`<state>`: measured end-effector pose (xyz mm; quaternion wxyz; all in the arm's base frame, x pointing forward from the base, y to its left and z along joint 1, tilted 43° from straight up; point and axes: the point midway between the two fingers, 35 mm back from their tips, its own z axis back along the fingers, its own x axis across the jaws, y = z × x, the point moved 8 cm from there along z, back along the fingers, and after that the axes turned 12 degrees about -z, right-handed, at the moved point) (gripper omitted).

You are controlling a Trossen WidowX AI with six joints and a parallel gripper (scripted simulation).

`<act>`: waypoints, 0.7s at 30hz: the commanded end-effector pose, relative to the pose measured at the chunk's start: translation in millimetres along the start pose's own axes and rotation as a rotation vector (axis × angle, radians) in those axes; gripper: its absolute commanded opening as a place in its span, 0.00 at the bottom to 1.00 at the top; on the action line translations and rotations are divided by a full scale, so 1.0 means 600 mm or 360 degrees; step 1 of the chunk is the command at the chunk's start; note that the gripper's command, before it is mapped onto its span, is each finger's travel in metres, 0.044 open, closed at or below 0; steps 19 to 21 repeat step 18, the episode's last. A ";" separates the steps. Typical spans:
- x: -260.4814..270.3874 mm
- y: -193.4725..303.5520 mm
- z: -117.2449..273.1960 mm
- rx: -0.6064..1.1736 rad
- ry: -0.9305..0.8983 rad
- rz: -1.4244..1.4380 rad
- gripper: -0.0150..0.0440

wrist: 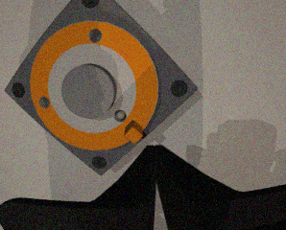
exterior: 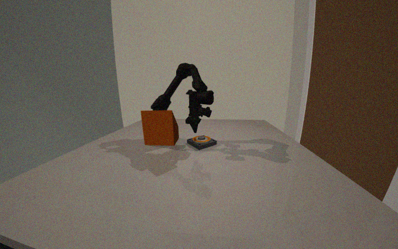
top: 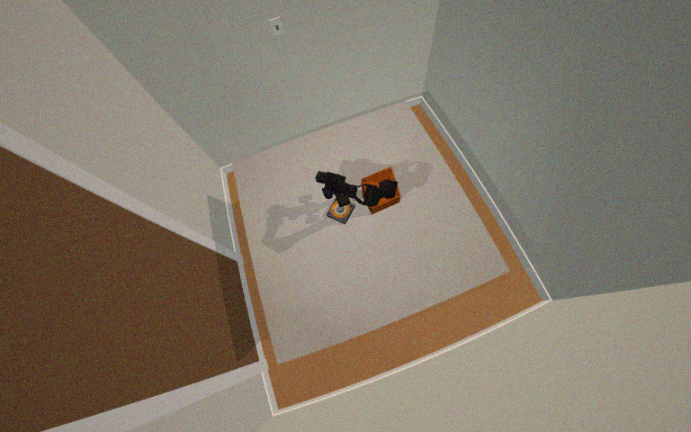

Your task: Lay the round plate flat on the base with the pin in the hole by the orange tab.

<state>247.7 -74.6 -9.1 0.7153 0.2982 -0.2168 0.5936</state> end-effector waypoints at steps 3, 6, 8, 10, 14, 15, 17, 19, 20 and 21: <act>0.000 0.000 0.007 -0.0008 0.0002 0.0002 0.25; 0.000 0.000 0.007 -0.0008 0.0002 0.0002 0.25; 0.000 0.000 0.007 -0.0008 0.0002 0.0002 0.25; 0.000 0.000 0.007 -0.0008 0.0002 0.0002 0.25; 0.000 0.000 0.007 -0.0008 0.0002 0.0002 0.25; 0.000 0.000 0.007 -0.0008 0.0002 0.0002 0.25; 0.000 0.000 0.007 -0.0008 0.0002 0.0002 0.25; 0.000 0.000 0.007 -0.0008 0.0002 0.0002 0.25; 0.000 0.000 0.007 -0.0008 0.0002 0.0002 0.25; 0.000 0.000 0.007 -0.0008 0.0002 0.0002 0.25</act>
